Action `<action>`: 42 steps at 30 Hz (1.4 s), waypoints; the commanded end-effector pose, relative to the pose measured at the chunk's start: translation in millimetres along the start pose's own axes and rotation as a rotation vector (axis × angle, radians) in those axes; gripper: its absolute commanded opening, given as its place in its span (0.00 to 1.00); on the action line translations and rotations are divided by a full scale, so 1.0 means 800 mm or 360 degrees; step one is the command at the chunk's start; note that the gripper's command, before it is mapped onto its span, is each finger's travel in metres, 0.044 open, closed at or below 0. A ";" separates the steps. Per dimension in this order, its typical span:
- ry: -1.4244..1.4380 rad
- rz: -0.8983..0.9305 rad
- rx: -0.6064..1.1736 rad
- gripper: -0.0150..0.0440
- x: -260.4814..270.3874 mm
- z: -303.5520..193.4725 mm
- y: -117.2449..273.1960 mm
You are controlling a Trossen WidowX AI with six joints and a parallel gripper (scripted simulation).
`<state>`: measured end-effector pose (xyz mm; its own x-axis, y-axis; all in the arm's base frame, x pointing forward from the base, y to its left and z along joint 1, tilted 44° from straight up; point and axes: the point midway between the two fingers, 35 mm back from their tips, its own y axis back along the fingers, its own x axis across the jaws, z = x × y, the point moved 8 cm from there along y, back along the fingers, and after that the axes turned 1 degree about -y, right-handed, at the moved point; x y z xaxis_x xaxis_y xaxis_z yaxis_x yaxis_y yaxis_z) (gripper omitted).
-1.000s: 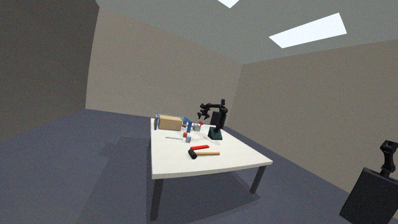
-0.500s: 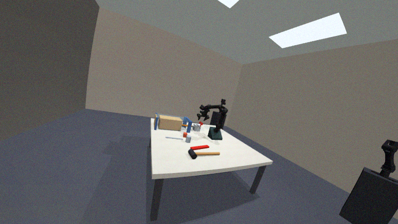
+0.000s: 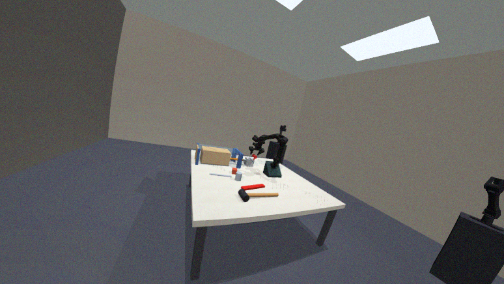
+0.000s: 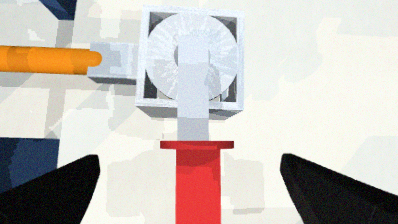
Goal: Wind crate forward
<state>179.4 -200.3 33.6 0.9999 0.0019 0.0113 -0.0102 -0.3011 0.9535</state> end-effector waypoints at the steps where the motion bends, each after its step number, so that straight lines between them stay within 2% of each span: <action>1: -0.0005 0.0000 0.0010 1.00 -0.001 -0.004 -0.007; 18: -0.0005 0.0000 0.0012 1.00 -0.003 -0.020 -0.035; 33: 0.0001 -0.0001 0.0004 0.33 -0.002 -0.017 -0.031; 36: 0.0001 -0.0001 0.0004 0.30 -0.002 -0.017 -0.031; 37: 0.0001 -0.0001 0.0004 0.25 -0.002 -0.017 -0.031; 42: -0.0002 -0.0001 0.0008 0.25 -0.003 -0.019 -0.033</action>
<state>177.4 -179.1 13.7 1.0000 0.0026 0.0092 -0.0080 -0.3044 0.9525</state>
